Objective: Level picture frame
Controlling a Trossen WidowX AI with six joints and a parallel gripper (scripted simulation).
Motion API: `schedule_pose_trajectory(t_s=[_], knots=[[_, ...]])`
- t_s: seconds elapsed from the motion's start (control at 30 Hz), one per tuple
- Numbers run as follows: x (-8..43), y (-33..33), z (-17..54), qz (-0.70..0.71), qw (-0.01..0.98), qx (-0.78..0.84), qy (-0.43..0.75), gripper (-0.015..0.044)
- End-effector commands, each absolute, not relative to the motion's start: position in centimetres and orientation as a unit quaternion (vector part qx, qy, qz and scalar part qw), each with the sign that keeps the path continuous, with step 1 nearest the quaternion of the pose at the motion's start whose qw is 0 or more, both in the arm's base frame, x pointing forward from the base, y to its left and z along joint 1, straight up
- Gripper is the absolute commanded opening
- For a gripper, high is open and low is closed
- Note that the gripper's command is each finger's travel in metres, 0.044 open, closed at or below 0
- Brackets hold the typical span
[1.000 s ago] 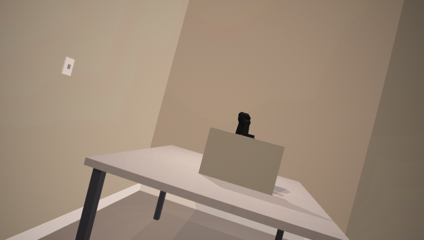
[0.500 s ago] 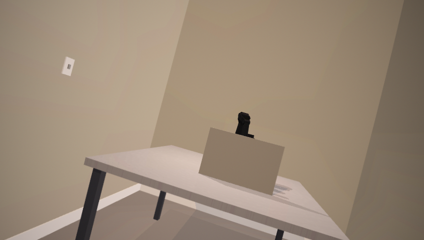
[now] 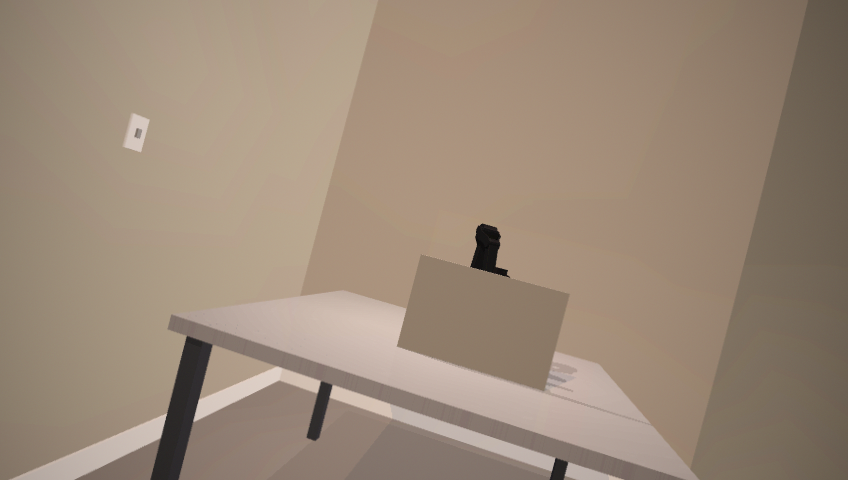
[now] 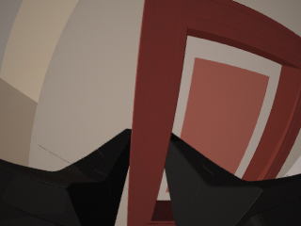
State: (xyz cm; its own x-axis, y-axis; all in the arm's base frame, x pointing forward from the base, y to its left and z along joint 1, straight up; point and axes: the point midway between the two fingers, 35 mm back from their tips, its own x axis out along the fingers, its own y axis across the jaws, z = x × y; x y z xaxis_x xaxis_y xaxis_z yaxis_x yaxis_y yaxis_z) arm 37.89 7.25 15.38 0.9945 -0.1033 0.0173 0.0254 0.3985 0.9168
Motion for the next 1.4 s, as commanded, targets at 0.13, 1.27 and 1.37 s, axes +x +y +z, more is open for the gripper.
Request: schedule_pose_trajectory(t_s=[0.13,1.27,1.37], knots=[[37.89,7.20,15.39,-0.034,0.834,0.549,-0.039,0.0000],[37.90,6.90,14.66,-0.038,0.822,0.566,-0.036,0.0000],[37.91,6.85,14.66,-0.038,0.819,0.572,-0.037,0.0000]])
